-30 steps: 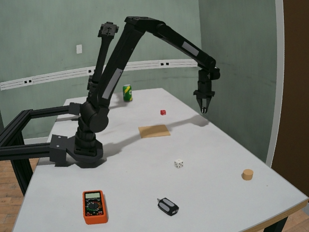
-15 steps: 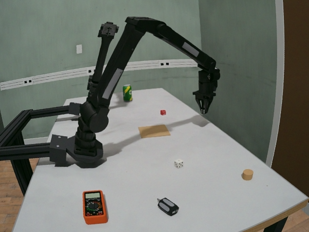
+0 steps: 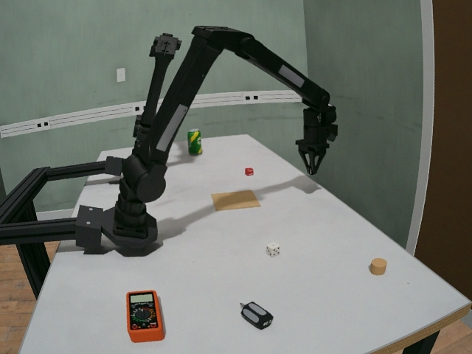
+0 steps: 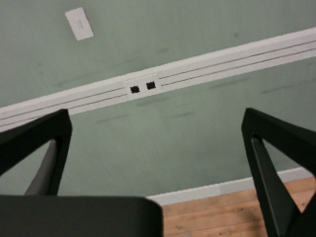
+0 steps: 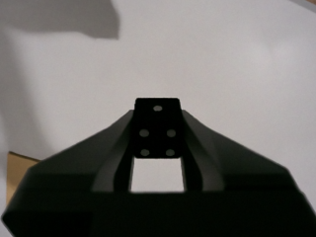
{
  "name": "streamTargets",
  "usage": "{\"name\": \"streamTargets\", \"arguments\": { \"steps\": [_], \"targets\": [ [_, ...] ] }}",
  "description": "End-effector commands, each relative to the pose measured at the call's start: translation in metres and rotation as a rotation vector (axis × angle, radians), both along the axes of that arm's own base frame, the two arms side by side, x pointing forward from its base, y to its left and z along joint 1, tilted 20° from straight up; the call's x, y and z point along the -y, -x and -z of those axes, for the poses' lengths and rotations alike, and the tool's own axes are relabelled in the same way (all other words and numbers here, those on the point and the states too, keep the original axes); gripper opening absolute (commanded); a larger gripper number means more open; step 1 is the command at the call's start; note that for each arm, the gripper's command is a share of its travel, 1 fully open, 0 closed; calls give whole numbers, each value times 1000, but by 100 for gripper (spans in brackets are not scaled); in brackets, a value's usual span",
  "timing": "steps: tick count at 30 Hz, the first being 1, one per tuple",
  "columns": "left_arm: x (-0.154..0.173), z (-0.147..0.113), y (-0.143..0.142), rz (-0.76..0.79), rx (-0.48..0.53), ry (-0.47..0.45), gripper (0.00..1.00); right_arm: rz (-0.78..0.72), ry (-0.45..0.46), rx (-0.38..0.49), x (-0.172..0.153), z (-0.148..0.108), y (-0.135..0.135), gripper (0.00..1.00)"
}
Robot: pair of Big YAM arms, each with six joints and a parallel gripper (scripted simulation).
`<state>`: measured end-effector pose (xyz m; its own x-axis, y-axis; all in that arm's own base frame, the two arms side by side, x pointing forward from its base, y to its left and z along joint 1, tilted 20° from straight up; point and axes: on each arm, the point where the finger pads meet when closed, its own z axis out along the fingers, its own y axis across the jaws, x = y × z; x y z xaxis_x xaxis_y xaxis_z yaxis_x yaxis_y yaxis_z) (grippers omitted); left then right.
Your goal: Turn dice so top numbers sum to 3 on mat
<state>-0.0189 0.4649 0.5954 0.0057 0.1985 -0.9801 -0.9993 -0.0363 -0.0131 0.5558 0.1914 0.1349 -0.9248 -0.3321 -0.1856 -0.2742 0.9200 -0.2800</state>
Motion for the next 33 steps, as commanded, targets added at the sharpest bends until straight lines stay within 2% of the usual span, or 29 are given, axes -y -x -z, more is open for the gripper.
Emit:
{"name": "streamTargets", "arguments": {
  "steps": [1, 4, 6, 9, 13, 14, 16, 17, 21, 24, 25, 29, 33],
  "targets": [
    [6, -3, 6, -19, -13, -4, 100, 35, -29, 69, 4, -17, -7, 20],
    [6, -3, 6, -19, -13, -4, 100, -14, -40, 127, -3, -19, -5, 20],
    [6, -3, 6, -19, -13, -4, 100, -14, -40, 127, -3, -19, -5, 20],
    [6, -3, 6, -19, -13, -4, 100, -51, -68, 224, -8, -19, -4, 20],
    [6, -3, 6, -19, -13, -4, 100, -103, -120, 394, -8, -18, -4, 20],
    [6, -3, 6, -19, -13, -4, 100, -104, -121, 398, -8, -18, -4, 20],
    [6, -3, 6, -19, -13, -4, 100, -127, -149, 497, -4, -17, -6, 20],
    [6, -3, 6, -19, -13, -4, 100, -128, -149, 499, -4, -17, -6, 20],
    [6, -3, 6, -19, -13, -4, 100, -170, -196, 695, 5, -18, -9, 20],
    [6, -3, 6, -19, -13, -4, 100, -171, -197, 699, 5, -18, -9, 20],
    [6, -3, 6, -19, -13, -4, 100, -186, -198, 708, 5, 4, -9, 20],
    [6, -3, 6, -19, -13, -4, 100, -234, -240, 865, 5, 3, -9, 20],
    [6, -3, 6, -19, -13, -4, 100, -264, -267, 965, 5, 3, -9, 20]
  ]
}}
